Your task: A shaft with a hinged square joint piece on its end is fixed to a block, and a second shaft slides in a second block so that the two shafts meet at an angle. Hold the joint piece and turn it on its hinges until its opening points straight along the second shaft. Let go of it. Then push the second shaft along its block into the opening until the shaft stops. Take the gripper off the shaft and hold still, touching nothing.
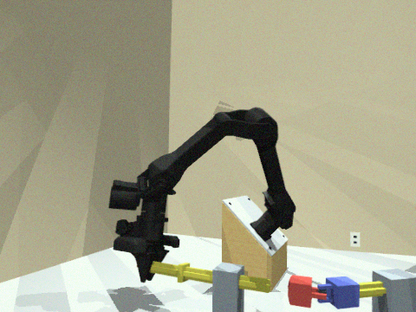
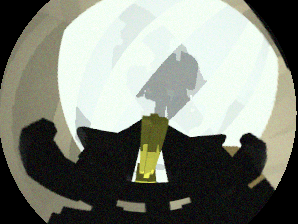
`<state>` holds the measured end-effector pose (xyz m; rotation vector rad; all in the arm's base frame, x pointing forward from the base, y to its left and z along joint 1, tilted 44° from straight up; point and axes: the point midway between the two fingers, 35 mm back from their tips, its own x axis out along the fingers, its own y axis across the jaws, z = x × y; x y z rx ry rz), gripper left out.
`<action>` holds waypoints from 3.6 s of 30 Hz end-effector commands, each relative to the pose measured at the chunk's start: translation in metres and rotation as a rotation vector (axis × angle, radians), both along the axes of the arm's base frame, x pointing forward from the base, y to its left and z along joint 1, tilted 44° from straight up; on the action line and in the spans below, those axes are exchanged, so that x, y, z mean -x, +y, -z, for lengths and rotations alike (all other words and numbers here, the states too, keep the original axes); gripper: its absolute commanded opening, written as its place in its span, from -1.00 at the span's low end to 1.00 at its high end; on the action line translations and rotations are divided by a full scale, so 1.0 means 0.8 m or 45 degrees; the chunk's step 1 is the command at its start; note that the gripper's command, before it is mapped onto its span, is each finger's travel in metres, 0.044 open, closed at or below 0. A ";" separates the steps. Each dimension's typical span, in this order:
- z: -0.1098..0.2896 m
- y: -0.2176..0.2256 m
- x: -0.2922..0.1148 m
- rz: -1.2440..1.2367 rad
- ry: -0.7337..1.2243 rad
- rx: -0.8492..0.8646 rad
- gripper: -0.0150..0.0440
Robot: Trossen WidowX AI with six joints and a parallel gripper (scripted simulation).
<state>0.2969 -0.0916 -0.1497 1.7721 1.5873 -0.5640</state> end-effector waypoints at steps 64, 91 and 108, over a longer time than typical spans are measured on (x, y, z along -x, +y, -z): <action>-0.016 0.019 0.003 -0.133 0.148 0.017 -0.49; -0.052 0.058 0.009 -0.139 0.156 0.014 -0.49; -0.060 0.067 0.011 -0.142 0.160 0.019 -0.49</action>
